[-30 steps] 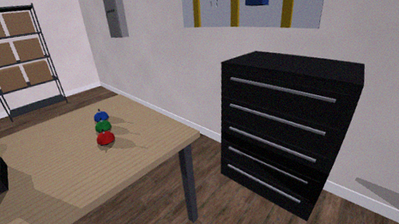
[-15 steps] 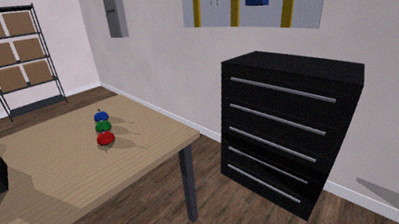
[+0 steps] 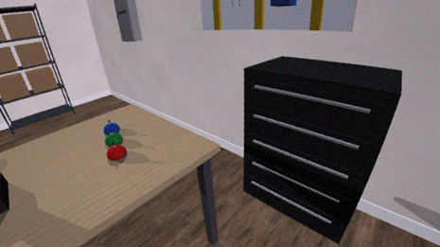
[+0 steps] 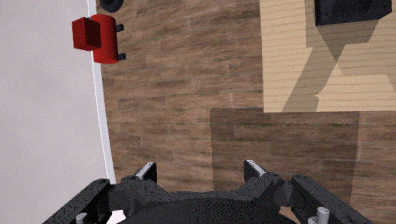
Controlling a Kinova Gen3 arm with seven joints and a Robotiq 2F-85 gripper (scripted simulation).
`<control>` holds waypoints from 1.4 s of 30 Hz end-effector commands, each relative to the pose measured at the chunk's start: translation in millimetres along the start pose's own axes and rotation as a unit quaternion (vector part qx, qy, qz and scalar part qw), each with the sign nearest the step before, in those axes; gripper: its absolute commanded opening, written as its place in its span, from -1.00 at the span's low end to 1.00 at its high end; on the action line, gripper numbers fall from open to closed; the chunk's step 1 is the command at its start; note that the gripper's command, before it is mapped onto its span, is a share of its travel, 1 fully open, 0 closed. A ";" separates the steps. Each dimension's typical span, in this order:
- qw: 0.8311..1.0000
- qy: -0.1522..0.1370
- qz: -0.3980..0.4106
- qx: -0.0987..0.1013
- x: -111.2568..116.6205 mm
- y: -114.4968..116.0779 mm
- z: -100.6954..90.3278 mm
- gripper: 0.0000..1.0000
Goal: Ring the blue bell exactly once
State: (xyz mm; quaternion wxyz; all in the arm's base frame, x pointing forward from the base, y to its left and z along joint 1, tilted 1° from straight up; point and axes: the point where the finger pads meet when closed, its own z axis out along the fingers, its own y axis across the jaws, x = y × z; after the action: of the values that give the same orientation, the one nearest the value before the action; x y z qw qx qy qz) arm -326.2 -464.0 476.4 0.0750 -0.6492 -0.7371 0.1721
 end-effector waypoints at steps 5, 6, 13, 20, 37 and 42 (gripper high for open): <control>1.000 0.001 -0.007 -0.002 -5.6 6.2 2.3 1.00; 1.000 0.007 -0.021 -0.010 -14.5 20.7 9.0 1.00; 1.000 0.007 -0.021 -0.010 -14.5 20.7 9.0 1.00; 0.999 0.013 -0.036 -0.017 -23.1 35.9 15.7 1.00; 0.997 0.026 -0.068 -0.031 -39.6 68.2 28.7 1.00; 0.995 0.032 -0.085 -0.038 -47.3 85.3 35.0 1.00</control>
State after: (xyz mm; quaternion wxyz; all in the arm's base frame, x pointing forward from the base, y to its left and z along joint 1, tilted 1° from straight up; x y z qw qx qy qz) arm -259.3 -502.9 423.6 0.0877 -0.5982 -0.7876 0.1189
